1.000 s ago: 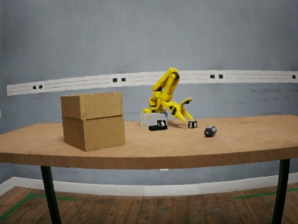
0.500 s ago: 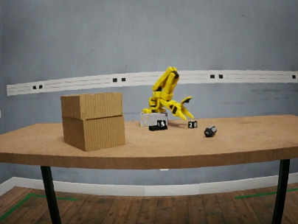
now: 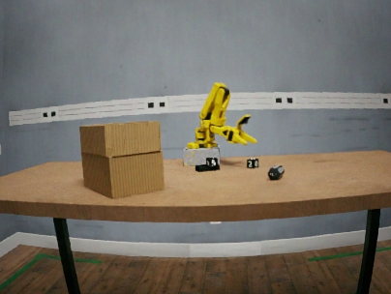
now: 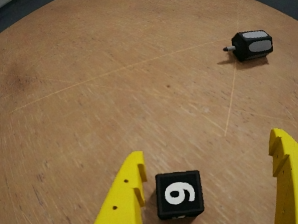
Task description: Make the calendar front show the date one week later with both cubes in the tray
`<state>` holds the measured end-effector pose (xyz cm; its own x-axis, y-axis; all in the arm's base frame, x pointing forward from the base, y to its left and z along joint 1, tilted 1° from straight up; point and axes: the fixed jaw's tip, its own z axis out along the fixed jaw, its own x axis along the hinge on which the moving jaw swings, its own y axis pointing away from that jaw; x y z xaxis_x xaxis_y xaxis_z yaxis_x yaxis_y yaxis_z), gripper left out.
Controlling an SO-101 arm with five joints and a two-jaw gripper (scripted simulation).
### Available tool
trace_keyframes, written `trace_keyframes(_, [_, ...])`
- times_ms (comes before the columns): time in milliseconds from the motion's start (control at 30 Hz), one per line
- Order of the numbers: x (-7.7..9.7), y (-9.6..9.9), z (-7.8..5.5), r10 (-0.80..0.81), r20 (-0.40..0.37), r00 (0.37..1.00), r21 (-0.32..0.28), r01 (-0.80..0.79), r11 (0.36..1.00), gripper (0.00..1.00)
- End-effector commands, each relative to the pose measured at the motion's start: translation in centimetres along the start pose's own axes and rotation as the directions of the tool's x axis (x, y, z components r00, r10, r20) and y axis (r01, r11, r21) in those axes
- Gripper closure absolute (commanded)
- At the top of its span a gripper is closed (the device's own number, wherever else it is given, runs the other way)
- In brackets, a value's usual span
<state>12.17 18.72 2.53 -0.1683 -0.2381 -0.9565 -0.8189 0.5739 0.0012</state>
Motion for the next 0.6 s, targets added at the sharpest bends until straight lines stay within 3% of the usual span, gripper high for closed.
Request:
trace_keyframes(0, [-4.9, -0.2, -1.6, -0.004, 0.211, 0.978, 0.010, 0.002, 1.000, 0.65])
trace_keyframes(133, [-5.5, -0.2, -1.7, -0.004, 0.240, 0.971, 0.011, 0.001, 1.000, 0.65])
trace_keyframes(567, [-5.1, -0.2, -0.6, 0.003, 0.194, 0.981, 0.007, -0.005, 1.000, 0.65])
